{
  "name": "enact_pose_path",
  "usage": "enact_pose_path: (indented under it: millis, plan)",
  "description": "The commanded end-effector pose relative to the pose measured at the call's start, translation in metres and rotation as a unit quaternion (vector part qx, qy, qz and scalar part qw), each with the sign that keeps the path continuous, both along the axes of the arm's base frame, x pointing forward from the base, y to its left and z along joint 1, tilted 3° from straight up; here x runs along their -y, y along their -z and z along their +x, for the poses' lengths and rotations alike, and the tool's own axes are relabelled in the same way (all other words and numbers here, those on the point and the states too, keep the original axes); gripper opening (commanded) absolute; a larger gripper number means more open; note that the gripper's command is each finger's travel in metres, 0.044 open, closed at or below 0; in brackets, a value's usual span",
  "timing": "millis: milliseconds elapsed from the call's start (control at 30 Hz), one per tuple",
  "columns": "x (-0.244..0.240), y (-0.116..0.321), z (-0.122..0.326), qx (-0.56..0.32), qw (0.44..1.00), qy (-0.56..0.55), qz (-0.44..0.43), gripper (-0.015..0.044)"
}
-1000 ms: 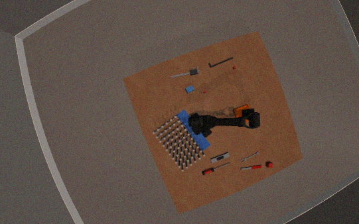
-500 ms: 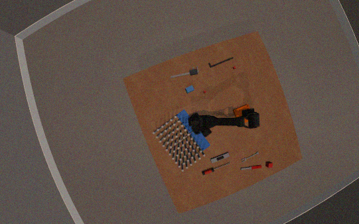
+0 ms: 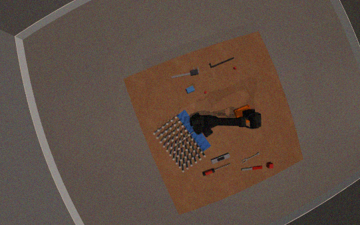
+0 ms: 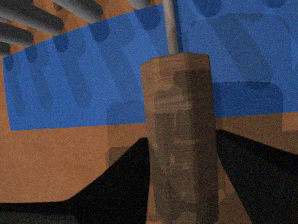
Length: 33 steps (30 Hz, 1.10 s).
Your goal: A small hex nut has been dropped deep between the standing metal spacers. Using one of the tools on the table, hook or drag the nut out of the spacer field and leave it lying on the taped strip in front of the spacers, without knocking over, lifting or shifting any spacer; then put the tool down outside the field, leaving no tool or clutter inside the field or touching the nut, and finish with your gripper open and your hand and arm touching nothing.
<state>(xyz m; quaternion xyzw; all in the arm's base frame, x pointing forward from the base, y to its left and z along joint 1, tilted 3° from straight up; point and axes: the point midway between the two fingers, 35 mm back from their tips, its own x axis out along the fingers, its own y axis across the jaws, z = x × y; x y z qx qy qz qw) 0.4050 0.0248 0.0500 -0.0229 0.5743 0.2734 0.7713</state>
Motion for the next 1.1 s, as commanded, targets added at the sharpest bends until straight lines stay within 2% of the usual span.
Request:
enact_pose_path:
  millis: [0,1067]
  plan:
    - [0.001,-0.001,-0.003,0.001,1.0,-0.001,-0.001,0.0]
    - [0.009,0.002,-0.02,0.0,1.0,-0.001,-0.001,0.0]
